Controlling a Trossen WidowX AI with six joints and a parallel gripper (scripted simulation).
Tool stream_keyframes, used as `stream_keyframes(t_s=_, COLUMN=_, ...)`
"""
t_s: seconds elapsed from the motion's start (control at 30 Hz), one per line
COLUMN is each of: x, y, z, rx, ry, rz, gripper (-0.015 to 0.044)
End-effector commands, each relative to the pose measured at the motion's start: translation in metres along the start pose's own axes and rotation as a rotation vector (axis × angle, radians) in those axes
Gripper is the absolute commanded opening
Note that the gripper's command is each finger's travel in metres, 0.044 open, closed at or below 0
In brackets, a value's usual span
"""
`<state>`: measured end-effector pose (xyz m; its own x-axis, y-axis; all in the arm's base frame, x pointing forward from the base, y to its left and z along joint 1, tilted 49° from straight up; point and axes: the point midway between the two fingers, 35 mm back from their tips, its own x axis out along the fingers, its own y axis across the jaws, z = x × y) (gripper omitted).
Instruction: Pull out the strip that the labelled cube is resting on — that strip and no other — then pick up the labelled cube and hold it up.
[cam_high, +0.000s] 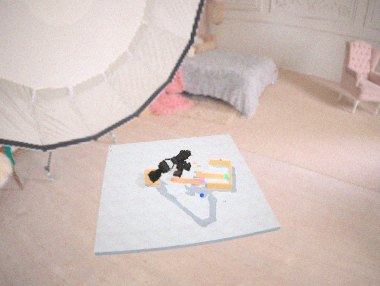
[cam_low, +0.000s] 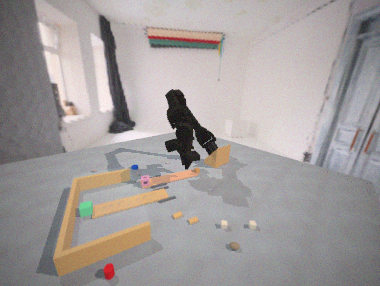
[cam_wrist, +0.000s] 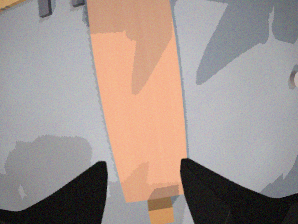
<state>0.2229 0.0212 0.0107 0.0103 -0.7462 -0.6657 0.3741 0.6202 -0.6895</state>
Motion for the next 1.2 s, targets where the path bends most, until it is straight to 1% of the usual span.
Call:
stream_keyframes(t_s=0.0, x=-0.002, y=0.002, z=0.015, rx=0.01, ry=-0.002, rz=-0.001, gripper=0.0289)
stream_keyframes(t_s=0.2, x=-0.005, y=0.005, z=0.037, rx=0.011, ry=-0.003, rz=-0.001, gripper=0.044)
stream_keyframes(t_s=1.17, x=-0.019, y=0.02, z=0.143, rx=0.014, ry=-0.006, rz=0.0, gripper=0.044)
